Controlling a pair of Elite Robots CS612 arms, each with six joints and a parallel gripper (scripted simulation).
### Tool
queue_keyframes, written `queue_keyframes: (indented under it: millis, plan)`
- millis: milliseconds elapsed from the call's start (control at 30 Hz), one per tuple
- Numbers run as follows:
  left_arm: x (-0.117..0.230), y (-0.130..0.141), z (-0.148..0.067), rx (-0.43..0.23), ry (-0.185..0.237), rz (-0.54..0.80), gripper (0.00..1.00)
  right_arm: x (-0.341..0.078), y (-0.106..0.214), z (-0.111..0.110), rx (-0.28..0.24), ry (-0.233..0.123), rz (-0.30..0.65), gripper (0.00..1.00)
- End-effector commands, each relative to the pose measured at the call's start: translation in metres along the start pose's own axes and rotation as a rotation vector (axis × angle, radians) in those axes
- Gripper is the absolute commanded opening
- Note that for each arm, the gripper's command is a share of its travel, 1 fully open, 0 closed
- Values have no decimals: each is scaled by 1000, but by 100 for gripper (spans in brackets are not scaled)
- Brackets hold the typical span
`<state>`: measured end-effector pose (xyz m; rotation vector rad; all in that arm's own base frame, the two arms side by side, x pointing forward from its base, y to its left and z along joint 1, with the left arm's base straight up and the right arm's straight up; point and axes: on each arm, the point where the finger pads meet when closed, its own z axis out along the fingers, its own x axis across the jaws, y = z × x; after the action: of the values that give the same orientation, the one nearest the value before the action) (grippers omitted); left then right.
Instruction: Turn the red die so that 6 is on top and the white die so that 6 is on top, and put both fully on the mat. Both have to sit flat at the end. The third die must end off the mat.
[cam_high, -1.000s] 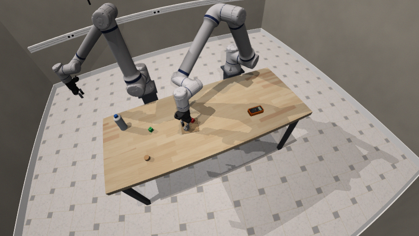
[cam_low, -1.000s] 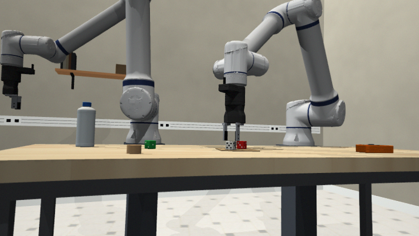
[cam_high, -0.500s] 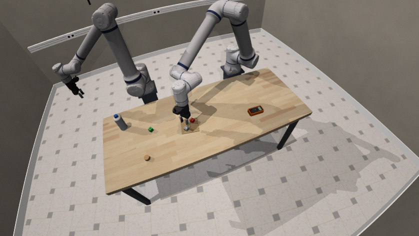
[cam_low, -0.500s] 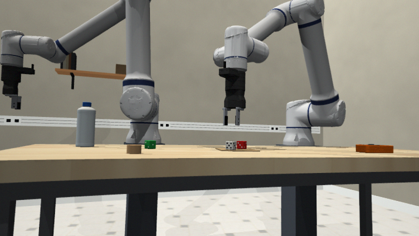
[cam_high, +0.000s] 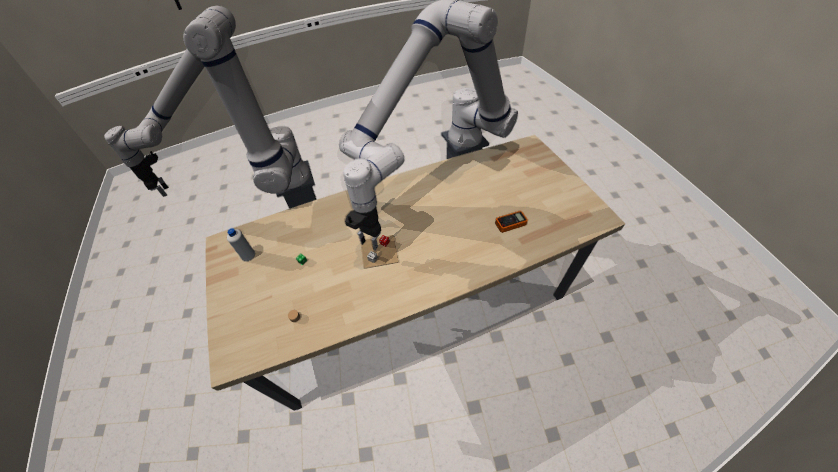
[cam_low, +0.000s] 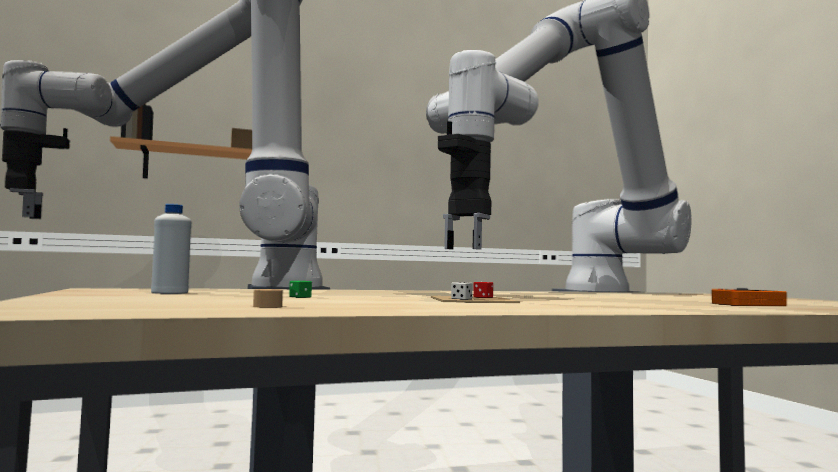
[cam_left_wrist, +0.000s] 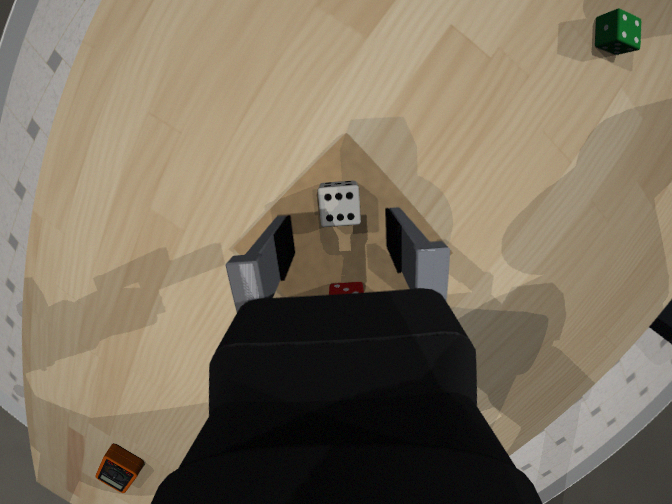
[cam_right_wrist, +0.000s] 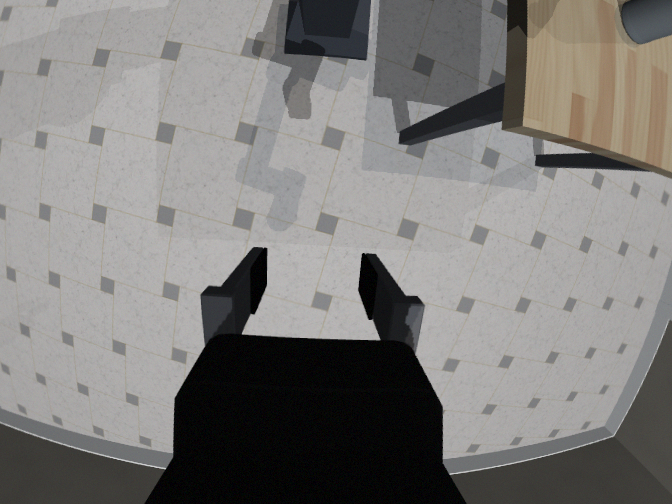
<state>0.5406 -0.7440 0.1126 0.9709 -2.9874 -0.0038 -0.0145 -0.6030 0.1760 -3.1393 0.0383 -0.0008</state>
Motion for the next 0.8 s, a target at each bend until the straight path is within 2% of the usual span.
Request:
queue_keyframes:
  millis: [0, 367, 533, 600, 767]
  plan:
    - [0, -1, -2, 2, 0, 0, 100, 0, 1, -1, -2, 0, 0, 100]
    - [0, -1, -5, 2, 0, 0, 100, 0, 1, -1, -2, 0, 0, 100]
    - [0, -1, -20, 2, 0, 0, 100, 0, 1, -1, -2, 0, 0, 100]
    - [0, -1, -20, 2, 0, 0, 100, 0, 1, -1, -2, 0, 0, 100]
    - [0, -1, -45, 2, 0, 0, 100, 0, 1, -1, -2, 0, 0, 100]
